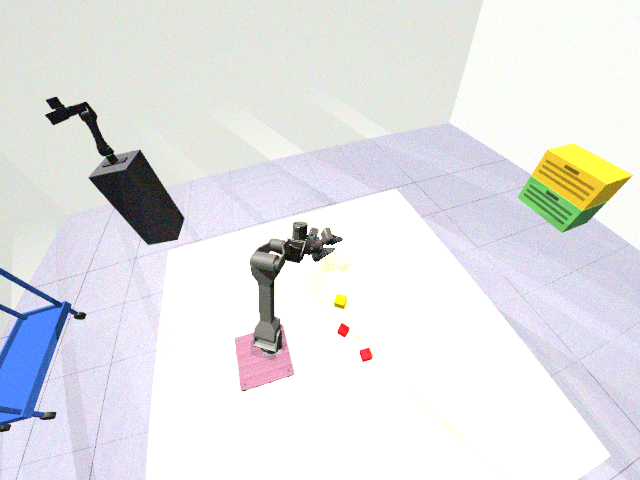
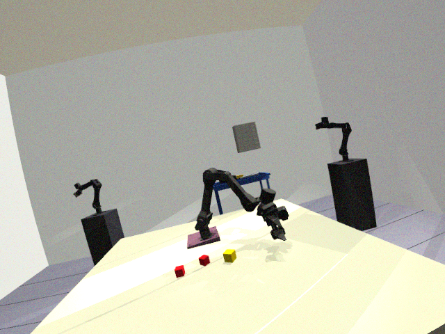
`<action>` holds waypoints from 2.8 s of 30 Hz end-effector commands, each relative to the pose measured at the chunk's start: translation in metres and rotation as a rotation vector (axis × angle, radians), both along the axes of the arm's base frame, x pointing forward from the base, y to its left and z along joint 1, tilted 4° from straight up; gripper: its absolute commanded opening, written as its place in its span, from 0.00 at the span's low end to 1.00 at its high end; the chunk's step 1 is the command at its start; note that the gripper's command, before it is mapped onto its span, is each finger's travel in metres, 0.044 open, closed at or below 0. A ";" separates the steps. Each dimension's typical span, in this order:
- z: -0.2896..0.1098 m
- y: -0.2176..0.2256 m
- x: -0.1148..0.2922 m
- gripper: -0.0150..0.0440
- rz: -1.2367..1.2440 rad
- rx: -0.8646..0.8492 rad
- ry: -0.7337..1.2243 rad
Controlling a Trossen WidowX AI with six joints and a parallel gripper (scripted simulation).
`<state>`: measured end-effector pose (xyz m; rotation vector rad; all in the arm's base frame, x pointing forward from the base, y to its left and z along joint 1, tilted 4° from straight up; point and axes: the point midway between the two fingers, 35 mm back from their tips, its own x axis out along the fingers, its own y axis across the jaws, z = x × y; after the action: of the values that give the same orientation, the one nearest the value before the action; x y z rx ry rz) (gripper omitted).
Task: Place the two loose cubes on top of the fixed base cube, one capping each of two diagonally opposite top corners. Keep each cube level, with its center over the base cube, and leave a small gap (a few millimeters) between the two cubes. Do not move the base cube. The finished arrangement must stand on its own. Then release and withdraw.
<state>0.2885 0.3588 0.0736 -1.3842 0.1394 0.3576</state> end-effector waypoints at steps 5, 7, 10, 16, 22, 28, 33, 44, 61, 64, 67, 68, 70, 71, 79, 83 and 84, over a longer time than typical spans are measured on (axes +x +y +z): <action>0.002 -0.024 0.027 0.71 -0.086 0.089 0.100; 0.004 -0.040 0.040 0.70 -0.143 0.143 0.159; 0.006 -0.067 0.057 0.70 -0.240 0.228 0.247; 0.012 -0.127 0.077 0.70 -0.474 0.414 0.416; 0.021 -0.191 0.077 0.70 -0.760 0.617 0.566; 0.035 -0.252 0.056 0.70 -1.097 0.835 0.684; 0.051 -0.296 0.025 0.70 -1.413 1.021 0.751; 0.078 -0.338 -0.030 0.70 -1.869 1.260 0.783; 0.014 -0.343 -0.027 0.70 -1.869 1.260 0.783; 0.004 -0.343 -0.026 0.70 -1.869 1.259 0.783; 0.001 -0.344 -0.026 0.70 -1.869 1.259 0.783; 0.001 -0.344 -0.026 0.70 -1.869 1.259 0.783; -0.001 -0.344 -0.026 0.70 -1.869 1.259 0.783; -0.003 -0.344 -0.025 0.70 -1.869 1.259 0.783; -0.016 -0.345 -0.025 0.70 -1.868 1.258 0.784; -0.022 -0.345 -0.024 0.70 -1.868 1.258 0.784; -0.024 -0.345 -0.024 0.70 -1.868 1.258 0.784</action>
<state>0.2656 0.0135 0.0564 0.5226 1.4077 -0.5908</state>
